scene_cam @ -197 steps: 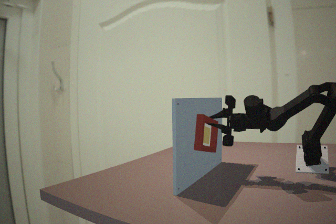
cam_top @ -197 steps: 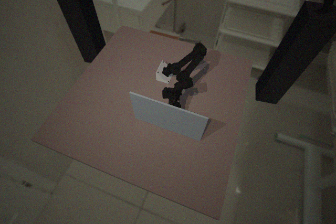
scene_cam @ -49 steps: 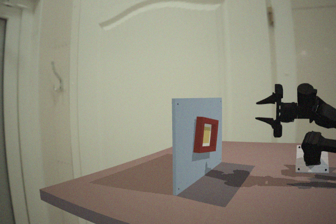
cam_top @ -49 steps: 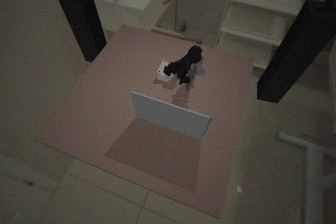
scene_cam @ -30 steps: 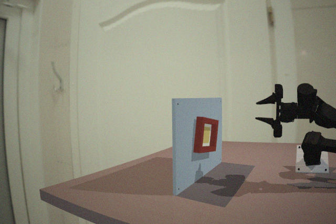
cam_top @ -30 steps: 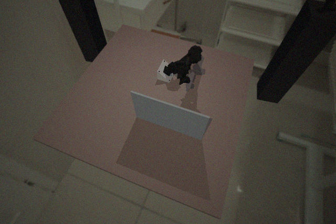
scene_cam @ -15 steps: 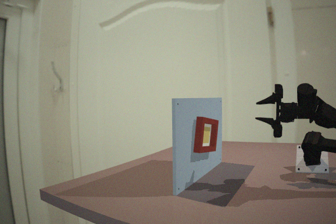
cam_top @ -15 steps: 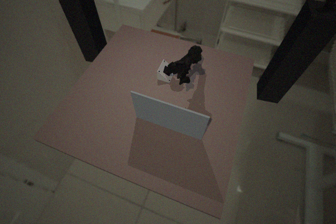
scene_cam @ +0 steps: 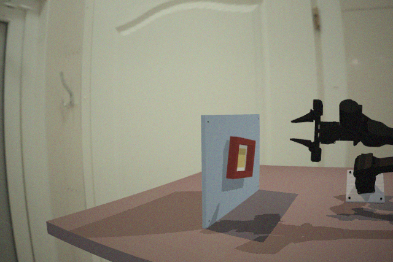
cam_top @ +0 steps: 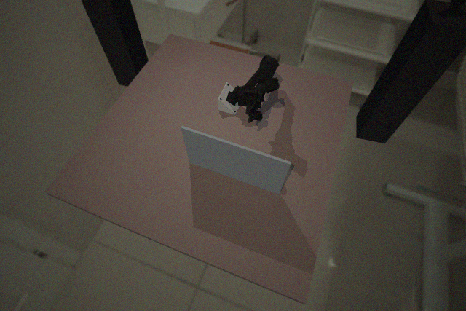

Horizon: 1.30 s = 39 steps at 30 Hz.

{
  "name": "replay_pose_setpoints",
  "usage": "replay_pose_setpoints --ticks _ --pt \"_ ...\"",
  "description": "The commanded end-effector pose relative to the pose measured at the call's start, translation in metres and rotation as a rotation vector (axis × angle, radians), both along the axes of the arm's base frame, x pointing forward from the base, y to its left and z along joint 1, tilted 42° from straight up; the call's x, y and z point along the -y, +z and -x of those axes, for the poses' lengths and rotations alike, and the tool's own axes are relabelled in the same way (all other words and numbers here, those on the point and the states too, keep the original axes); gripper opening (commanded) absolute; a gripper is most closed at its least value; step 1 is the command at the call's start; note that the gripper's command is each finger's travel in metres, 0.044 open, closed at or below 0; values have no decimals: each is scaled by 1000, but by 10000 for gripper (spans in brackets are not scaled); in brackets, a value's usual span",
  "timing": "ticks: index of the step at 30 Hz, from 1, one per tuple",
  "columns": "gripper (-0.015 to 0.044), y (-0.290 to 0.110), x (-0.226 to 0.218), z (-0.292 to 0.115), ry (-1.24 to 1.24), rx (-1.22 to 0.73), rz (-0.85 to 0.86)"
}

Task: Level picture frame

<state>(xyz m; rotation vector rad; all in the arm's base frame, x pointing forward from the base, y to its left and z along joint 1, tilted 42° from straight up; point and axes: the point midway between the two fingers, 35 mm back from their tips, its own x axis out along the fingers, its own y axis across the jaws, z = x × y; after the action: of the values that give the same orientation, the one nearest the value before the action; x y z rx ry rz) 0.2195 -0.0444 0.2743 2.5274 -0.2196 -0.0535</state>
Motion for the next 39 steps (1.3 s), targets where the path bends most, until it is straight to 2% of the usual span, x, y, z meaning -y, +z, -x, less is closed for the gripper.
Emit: replay_pose_setpoints --ticks 1,5,23,34,39 --pt "260 -14 -13 -25 3 -23 49" --pt "260 -19 -25 -38 4 -25 79" --pt "260 -18 -24 -46 4 -25 79" --pt "260 -17 -12 -116 4 -21 80" --pt "260 -19 -11 -121 4 -21 80"
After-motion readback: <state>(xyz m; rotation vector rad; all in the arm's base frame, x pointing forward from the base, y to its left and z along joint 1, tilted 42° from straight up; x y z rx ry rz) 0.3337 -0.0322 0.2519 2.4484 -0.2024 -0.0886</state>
